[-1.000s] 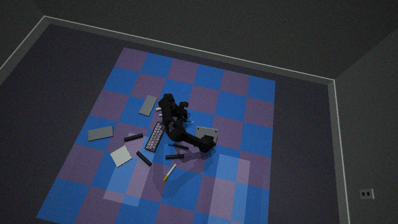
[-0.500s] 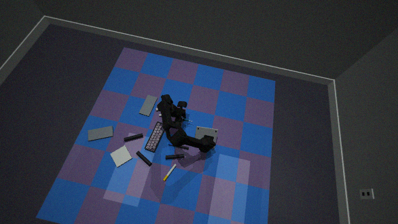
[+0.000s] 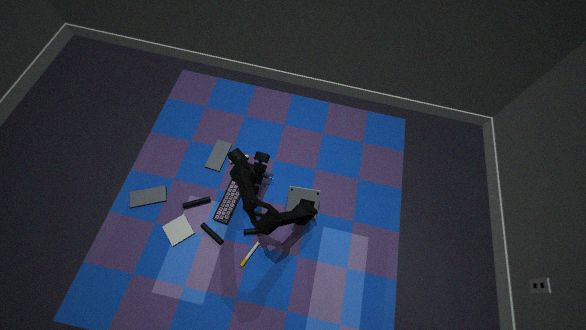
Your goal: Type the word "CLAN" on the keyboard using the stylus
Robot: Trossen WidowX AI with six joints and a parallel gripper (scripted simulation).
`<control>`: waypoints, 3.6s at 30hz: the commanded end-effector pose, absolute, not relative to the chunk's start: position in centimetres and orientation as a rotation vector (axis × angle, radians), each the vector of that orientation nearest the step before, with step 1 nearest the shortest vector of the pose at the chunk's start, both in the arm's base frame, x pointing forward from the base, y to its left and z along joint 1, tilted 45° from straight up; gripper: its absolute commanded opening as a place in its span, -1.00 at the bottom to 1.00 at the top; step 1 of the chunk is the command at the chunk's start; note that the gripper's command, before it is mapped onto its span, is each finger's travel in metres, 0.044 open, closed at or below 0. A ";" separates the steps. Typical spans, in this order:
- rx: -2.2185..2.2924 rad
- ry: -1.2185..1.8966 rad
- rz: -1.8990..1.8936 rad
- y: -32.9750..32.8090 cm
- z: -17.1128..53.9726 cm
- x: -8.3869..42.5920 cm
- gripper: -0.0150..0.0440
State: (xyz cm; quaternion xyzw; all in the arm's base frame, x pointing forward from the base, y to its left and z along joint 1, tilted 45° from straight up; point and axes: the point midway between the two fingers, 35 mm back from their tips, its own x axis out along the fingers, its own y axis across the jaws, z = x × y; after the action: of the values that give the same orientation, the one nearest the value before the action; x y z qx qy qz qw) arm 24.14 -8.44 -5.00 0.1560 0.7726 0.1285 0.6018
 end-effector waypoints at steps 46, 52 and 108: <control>0.682 0.757 0.014 -0.4 9.0 32.1 -0.49; 0.756 0.639 0.065 1.1 11.3 31.8 -0.49; 0.789 0.591 0.092 4.3 9.4 31.4 -0.22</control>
State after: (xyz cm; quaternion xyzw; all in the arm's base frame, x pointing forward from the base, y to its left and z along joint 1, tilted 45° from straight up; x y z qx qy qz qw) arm 31.43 4.24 9.75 0.3777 0.2822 0.0486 0.8806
